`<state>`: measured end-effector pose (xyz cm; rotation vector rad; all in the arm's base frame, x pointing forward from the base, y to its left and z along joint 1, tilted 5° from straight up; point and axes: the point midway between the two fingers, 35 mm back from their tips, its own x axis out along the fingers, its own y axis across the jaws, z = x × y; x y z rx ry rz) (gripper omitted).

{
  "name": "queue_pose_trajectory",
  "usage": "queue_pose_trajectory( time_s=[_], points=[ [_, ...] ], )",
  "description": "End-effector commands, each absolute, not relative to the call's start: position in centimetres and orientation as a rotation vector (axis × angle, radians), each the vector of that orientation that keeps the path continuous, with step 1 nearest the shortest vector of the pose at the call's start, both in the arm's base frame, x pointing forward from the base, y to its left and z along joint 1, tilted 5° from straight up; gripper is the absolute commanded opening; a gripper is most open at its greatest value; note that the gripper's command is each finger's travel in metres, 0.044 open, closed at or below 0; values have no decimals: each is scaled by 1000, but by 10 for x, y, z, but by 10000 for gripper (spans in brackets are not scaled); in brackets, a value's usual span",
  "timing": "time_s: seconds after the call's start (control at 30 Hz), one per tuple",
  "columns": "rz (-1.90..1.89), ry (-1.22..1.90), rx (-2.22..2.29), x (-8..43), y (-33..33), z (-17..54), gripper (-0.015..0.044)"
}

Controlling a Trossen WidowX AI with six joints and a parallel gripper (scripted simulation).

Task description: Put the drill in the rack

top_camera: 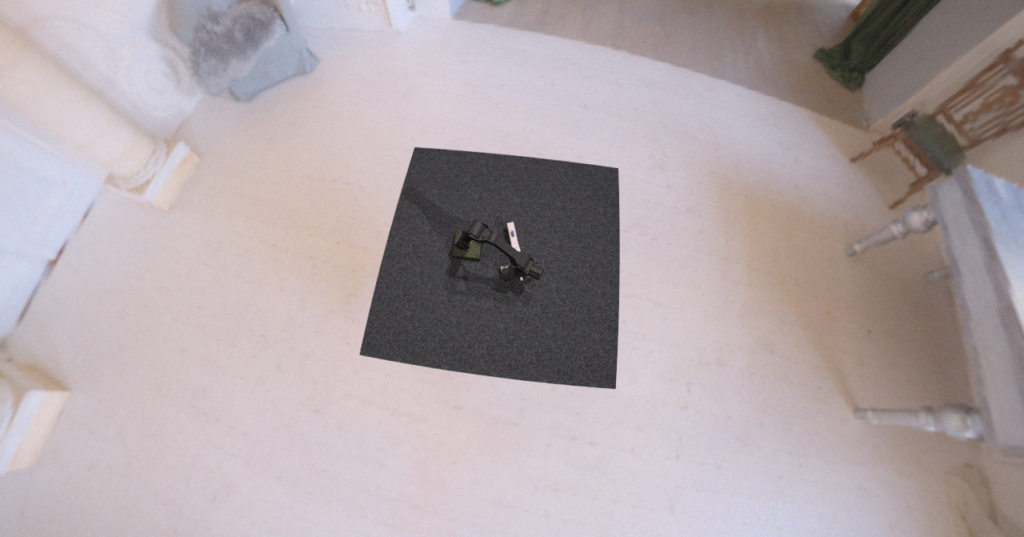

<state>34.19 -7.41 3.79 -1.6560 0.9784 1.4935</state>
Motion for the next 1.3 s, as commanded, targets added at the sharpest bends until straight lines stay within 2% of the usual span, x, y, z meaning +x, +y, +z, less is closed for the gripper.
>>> queue_pose_trajectory(
  time_s=[0.0, 1.27],
  points=[
    [1493, 971, -1660, 342, -74, 41, 0],
    [1493, 971, -1660, 338, -72, 51, 0]
  ],
)
